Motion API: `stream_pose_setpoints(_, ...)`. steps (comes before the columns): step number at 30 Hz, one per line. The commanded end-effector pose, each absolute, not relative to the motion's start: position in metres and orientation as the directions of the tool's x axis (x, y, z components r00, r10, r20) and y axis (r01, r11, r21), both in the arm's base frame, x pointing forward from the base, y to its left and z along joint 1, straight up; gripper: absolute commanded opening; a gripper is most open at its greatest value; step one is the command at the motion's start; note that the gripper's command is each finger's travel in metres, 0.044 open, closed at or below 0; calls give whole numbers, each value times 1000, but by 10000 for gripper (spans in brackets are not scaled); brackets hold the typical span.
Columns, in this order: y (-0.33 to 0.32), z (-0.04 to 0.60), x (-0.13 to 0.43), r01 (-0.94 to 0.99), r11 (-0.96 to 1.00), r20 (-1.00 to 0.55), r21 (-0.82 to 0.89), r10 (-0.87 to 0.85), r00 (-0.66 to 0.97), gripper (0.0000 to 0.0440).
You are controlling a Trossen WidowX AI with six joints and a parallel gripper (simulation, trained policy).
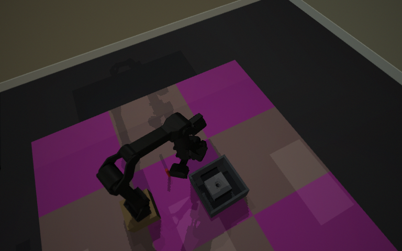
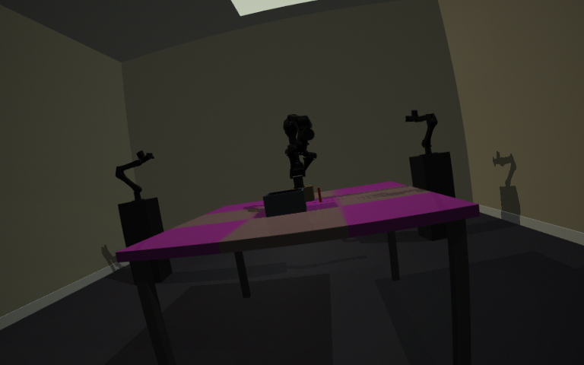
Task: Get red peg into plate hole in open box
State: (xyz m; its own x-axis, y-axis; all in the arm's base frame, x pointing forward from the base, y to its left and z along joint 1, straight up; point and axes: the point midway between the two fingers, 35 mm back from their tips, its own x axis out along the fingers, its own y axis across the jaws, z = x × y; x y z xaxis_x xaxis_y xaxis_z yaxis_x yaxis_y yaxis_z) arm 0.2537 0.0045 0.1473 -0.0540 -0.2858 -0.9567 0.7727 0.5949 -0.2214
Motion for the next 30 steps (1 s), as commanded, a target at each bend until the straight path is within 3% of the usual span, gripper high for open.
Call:
stream_pose_setpoints(1,30,140,237,754,606,-957,-254,-269,-106,440)
stream_pose_setpoints(14,85,110,192,692,634,-937,-345,-270,-221,440)
stream_pose_setpoints(30,103,50,182,644,682,-937,-346,-286,-200,440)
